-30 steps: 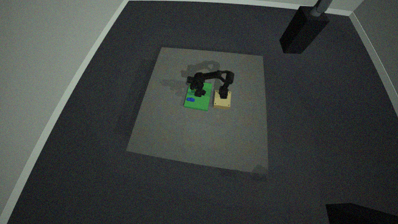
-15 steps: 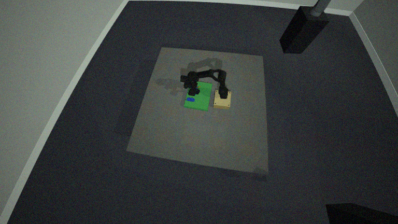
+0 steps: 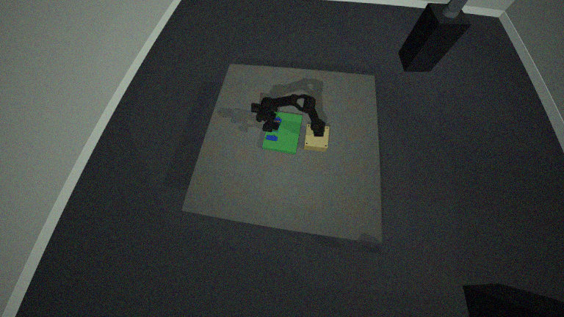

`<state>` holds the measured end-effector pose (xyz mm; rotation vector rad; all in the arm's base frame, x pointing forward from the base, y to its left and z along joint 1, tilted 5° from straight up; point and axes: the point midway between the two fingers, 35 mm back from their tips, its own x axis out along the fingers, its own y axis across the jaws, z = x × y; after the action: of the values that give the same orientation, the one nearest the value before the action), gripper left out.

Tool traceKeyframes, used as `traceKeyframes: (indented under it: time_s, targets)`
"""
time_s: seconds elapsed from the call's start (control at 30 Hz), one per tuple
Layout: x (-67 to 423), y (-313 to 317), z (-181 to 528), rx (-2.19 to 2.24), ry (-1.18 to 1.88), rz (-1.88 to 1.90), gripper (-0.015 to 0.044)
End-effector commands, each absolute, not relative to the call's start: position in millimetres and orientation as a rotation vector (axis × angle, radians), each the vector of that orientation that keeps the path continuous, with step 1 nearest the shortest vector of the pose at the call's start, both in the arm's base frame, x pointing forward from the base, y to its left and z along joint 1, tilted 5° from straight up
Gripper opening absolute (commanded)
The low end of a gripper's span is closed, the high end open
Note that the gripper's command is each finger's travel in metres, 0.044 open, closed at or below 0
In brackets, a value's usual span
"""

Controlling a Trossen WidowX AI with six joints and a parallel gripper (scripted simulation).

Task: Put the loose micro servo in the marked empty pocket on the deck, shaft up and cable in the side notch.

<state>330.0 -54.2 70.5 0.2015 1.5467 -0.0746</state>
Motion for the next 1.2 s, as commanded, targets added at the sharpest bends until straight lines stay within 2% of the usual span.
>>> traceKeyframes:
  time_s: [0.0, 1.17]
  targets:
    - [333, -55, 69, 0.196, 1.538, -0.074, 0.0]
    - [333, -53, 42, 0.196, 1.538, -0.074, 0.0]
